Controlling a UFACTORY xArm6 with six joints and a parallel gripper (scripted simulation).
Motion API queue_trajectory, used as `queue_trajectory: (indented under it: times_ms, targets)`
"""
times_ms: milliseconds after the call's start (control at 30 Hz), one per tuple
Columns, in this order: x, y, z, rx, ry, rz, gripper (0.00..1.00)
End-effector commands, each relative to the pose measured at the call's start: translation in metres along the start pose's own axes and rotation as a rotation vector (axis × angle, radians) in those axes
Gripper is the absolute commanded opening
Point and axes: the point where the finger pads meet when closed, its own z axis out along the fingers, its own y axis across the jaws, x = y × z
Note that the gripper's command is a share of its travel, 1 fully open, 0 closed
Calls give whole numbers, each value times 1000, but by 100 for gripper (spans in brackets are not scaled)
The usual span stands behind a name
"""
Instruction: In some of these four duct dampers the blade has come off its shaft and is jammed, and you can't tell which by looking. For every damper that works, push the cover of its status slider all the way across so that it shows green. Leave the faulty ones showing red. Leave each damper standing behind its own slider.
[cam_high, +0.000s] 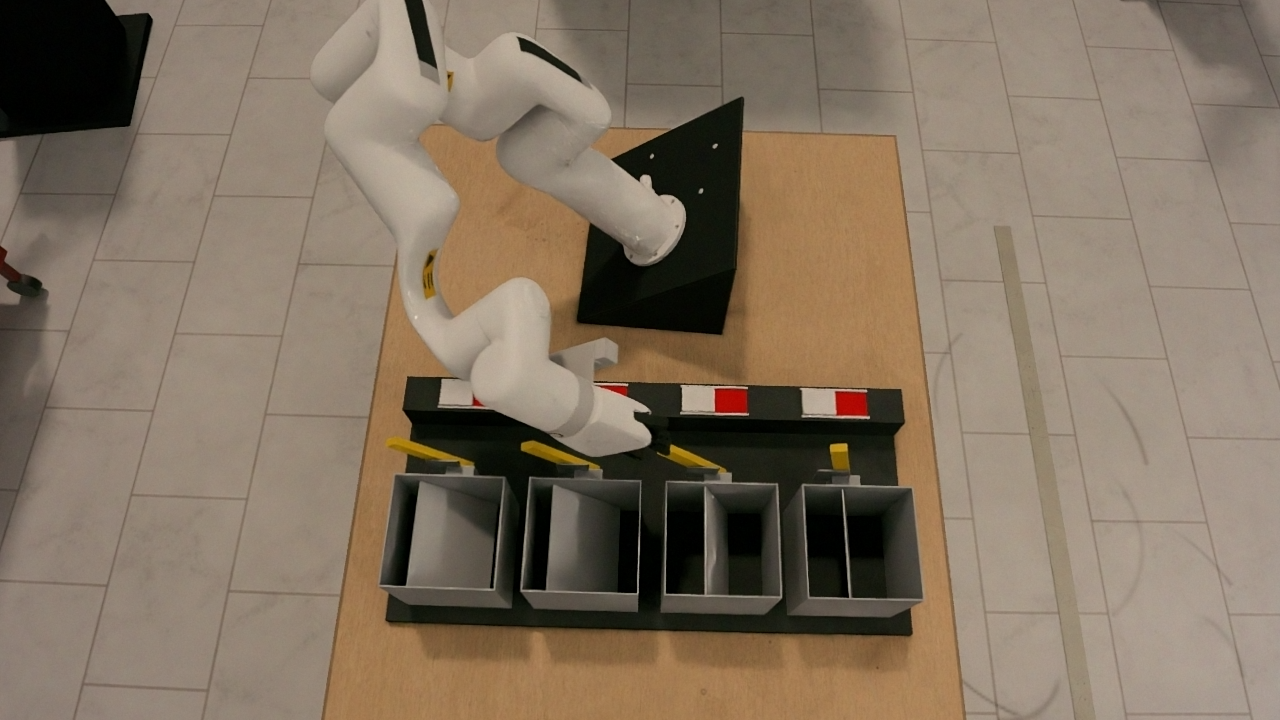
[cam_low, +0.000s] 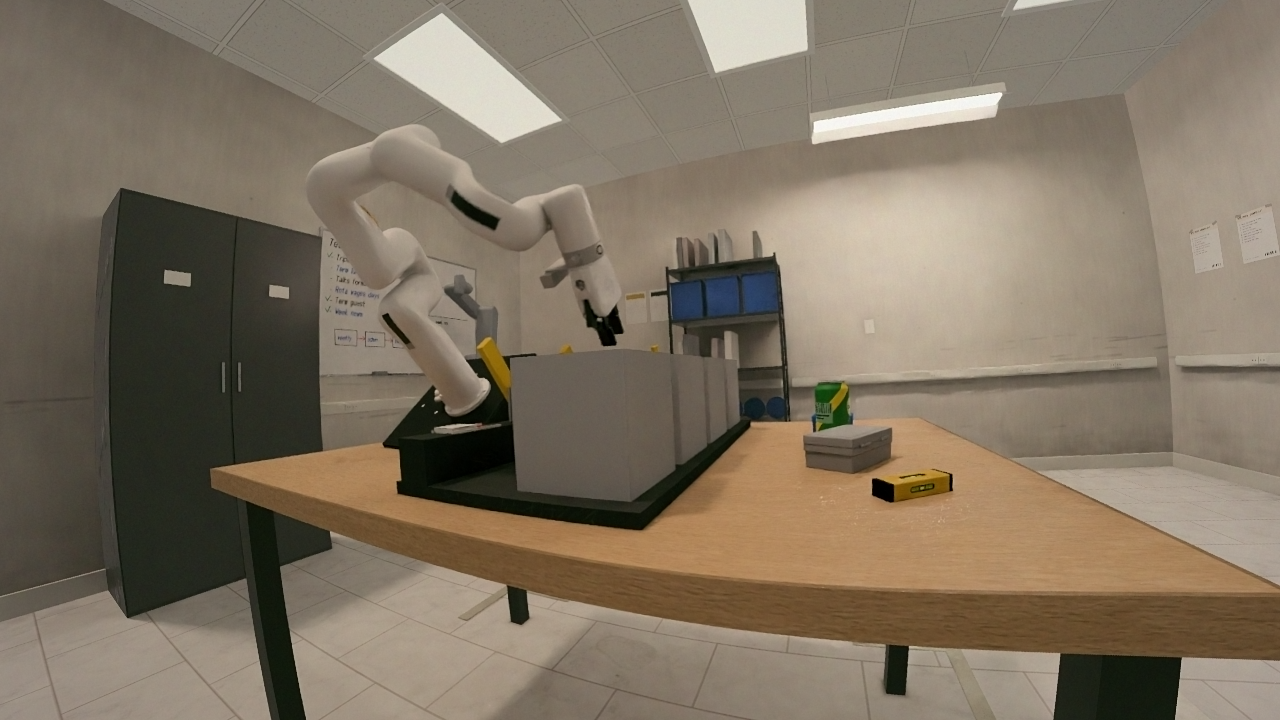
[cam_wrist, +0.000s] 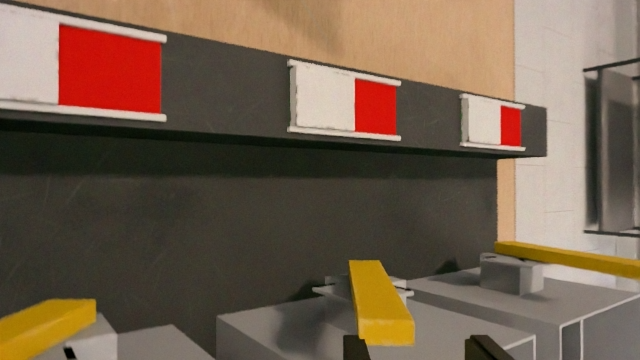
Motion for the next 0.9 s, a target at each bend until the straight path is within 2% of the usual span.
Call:
queue_trajectory:
  times_ms: [0,167,233,300,733,867]
  targets:
    - [-26,28,3,155,-8,2,39]
    - [-43,46,5,254,-18,4,39]
    - [-43,46,5,254,-18,4,39]
    - [-57,62,8,333,-5,1,39]
    - [-100,108,14,586,-2,-1,39]
    - [-104,113,15,612,-3,1,39]
